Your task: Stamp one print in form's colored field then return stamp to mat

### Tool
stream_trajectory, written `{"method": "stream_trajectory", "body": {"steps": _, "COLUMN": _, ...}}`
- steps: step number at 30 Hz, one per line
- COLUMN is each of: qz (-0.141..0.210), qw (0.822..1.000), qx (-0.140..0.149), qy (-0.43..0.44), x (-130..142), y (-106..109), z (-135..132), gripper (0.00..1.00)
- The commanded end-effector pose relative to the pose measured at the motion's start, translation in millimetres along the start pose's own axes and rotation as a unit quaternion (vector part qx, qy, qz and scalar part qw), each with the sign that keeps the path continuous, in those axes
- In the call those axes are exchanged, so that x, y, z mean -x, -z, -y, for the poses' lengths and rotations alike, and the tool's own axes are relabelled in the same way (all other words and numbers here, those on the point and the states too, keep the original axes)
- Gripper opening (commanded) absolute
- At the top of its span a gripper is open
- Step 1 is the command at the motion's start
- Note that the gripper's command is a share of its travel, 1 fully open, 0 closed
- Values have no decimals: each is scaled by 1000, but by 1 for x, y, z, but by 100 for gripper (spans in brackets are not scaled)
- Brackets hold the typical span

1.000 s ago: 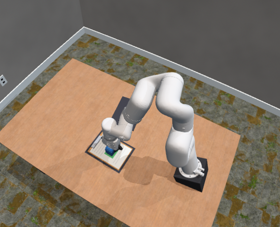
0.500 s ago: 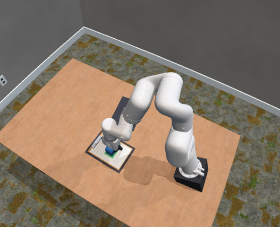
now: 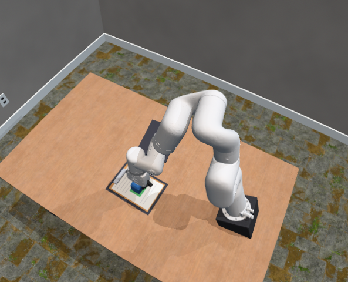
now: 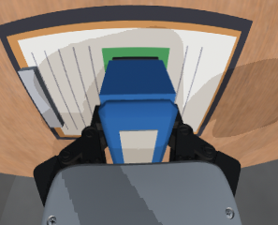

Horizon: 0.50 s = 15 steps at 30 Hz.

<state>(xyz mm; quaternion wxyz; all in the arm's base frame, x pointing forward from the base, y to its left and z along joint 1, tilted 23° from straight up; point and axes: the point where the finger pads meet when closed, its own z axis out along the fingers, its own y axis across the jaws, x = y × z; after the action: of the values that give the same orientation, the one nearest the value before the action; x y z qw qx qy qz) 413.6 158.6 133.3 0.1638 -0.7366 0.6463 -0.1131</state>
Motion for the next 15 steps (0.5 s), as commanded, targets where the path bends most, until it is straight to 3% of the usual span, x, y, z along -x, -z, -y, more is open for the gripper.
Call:
{"method": "stream_trajectory", "body": {"steps": 1, "qz": 0, "qw": 1000, "qx": -1, "qy": 0, "x": 0, "y": 1, "z": 1, "gripper": 29}}
{"method": "stream_trajectory", "body": {"steps": 15, "qz": 0, "qw": 1000, "qx": -1, "qy": 0, "x": 0, "y": 27, "z": 1, "gripper": 29}}
